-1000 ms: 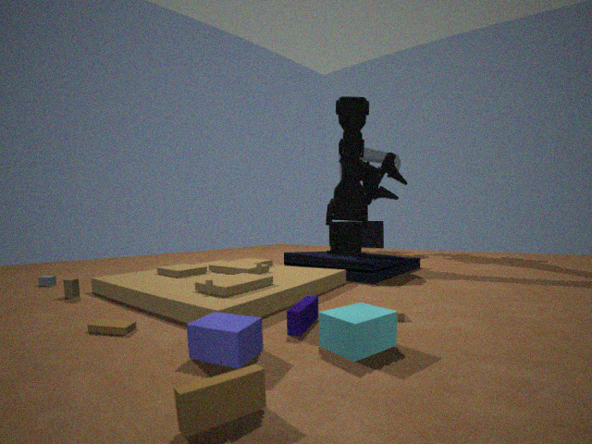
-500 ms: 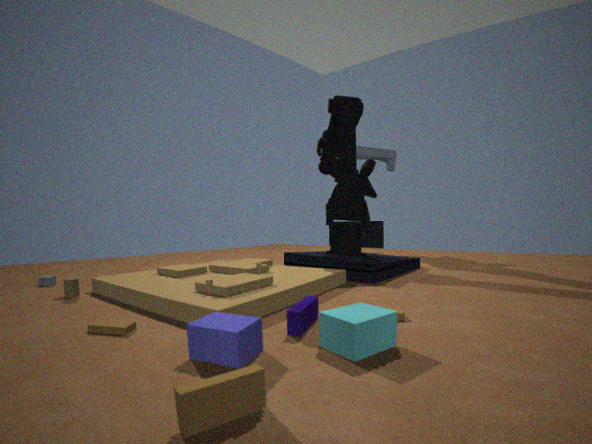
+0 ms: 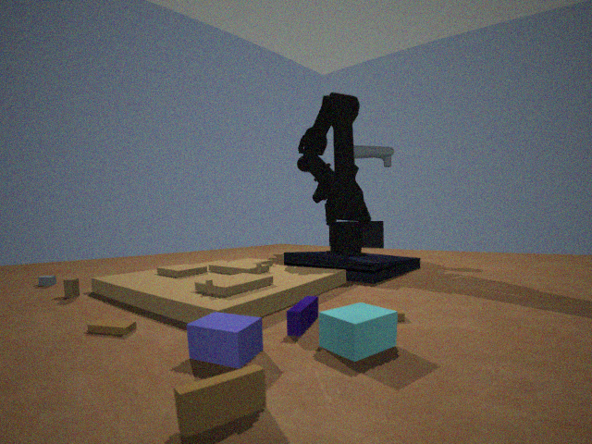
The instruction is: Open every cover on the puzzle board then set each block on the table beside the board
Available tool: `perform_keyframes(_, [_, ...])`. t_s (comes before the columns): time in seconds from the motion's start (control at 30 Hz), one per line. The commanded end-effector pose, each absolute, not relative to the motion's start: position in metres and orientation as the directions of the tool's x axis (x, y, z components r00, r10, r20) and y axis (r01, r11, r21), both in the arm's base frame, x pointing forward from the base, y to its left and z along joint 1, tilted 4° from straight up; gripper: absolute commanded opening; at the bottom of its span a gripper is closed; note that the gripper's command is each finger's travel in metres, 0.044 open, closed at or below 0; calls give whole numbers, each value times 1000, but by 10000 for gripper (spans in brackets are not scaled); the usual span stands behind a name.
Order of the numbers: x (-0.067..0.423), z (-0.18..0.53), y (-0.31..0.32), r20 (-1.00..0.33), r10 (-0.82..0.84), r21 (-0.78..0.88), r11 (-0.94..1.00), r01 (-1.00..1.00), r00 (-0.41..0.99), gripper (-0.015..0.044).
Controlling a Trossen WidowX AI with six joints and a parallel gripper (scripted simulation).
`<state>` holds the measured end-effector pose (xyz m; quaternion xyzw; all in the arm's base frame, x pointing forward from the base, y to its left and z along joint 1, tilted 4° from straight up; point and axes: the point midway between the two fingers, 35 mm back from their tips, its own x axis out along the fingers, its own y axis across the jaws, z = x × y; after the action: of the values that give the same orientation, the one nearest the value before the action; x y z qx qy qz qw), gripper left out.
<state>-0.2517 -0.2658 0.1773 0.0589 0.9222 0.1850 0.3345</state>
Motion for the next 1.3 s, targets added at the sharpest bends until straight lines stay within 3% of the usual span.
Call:
perform_keyframes(0.0, [-241,174,-273,-617,192,352,935,-50,-763,0])
perform_keyframes(0.77, [-136,152,-333,-718,-56,119,972,-201,-694,0])
perform_keyframes(1.27, [-64,147,-348,-755,-189,54,937,-346,-628,0])
